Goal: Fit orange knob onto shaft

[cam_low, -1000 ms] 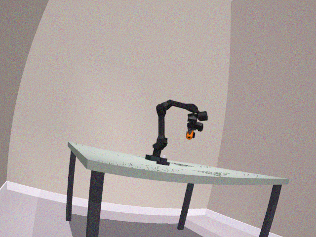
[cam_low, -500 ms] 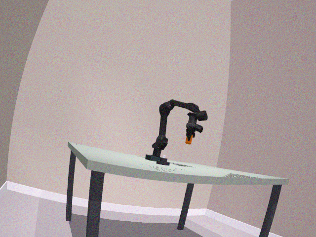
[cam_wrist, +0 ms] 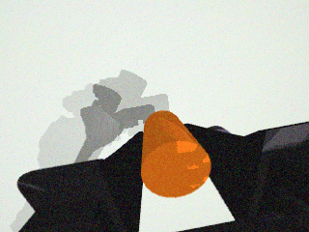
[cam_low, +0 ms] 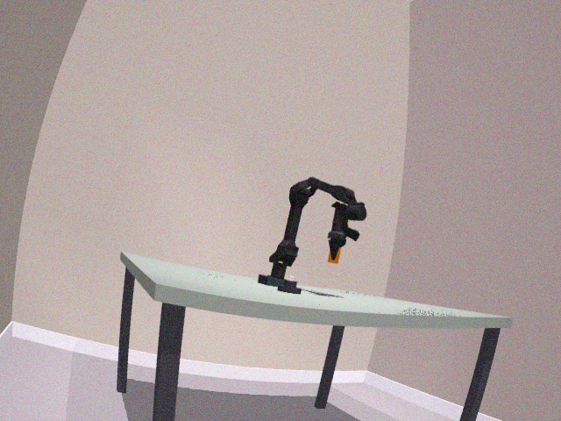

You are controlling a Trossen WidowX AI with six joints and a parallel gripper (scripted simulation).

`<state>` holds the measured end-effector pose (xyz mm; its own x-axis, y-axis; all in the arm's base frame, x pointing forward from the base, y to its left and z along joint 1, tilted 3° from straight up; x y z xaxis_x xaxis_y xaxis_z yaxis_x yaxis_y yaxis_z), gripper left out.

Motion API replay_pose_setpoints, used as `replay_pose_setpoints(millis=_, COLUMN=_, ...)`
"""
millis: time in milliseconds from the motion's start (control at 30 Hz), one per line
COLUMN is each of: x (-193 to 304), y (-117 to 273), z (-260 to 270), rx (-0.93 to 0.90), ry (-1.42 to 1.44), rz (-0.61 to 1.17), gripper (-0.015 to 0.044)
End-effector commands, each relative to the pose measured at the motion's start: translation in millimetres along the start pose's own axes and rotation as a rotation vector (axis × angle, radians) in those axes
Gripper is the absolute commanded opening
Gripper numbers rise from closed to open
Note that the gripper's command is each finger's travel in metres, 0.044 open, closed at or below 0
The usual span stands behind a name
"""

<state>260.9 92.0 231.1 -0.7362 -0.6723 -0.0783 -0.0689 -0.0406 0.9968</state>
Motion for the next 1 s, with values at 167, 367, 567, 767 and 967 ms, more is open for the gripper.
replay_pose_setpoints(millis=167, x=-6.8, y=-33.7, z=-3.6, rx=-0.02, ry=0.003, rz=-0.003, gripper=0.0)
replay_pose_setpoints(millis=367, x=-10.2, y=-61.8, z=-4.7, rx=-0.022, ry=0.002, rz=-0.003, gripper=0.0)
replay_pose_setpoints(millis=567, x=-12.1, y=-91.6, z=-5.3, rx=-0.025, ry=0.002, rz=-0.002, gripper=0.0)
replay_pose_setpoints(millis=767, x=-12.4, y=-120.8, z=-5.4, rx=-0.028, ry=0.001, rz=-0.002, gripper=0.0)
replay_pose_setpoints(millis=967, x=-11.0, y=-132.4, z=-5.7, rx=-0.029, ry=0.001, rz=-0.001, gripper=0.0)
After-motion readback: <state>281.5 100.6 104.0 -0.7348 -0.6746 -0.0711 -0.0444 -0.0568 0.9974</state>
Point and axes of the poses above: the point midway between the two fingers, 35 mm back from their tips, its own y axis back along the fingers, its own z axis across the jaws, x = y × z, the point moved 7 cm from there along y, back along the fingers, and after that the axes turned 15 degrees about -y, right-handed, at the moved point
